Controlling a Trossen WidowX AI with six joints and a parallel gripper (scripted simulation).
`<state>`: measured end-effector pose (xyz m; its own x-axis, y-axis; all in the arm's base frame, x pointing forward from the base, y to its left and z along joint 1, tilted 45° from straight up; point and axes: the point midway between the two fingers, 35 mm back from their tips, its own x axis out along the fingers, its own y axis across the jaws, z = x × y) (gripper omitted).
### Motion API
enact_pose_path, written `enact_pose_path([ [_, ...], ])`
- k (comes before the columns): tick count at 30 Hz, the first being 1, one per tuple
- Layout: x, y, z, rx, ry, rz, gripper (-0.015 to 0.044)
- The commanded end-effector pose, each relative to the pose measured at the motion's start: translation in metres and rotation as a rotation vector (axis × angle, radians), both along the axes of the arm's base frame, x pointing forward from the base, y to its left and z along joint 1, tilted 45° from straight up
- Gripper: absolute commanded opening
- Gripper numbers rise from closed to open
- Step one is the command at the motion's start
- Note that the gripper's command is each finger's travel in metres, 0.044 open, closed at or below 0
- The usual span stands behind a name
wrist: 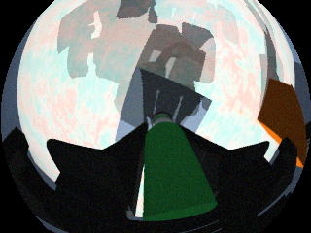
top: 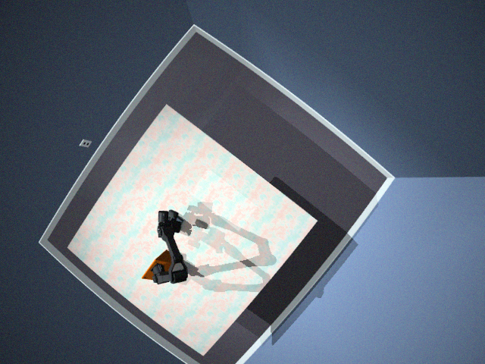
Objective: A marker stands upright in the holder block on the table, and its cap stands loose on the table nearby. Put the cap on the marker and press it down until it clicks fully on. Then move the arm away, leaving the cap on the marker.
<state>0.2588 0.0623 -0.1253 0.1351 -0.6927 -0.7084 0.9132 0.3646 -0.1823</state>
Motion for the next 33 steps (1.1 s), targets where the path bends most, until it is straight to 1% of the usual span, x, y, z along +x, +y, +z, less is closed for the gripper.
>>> enact_pose_path([
  [1, 0.003, -0.009, -0.008, -0.001, -0.008, -0.025, 0.0000],
  [12, 0.003, -0.009, -0.008, -0.001, -0.008, -0.025, 0.0000],
  [13, 0.000, 0.000, 0.000, 0.000, 0.000, 0.000, 0.0026],
  [28, 0.000, 0.000, 0.000, 0.000, 0.000, 0.000, 0.0420],
  [29, 0.000, 0.000, 0.000, 0.000, 0.000, 0.000, 0.0440],
  [31, 0.000, 0.002, 0.002, 0.001, -0.001, 0.000, 0.0440],
  [33, 0.000, 0.021, 0.018, 0.004, -0.005, 0.003, 0.0440],
])
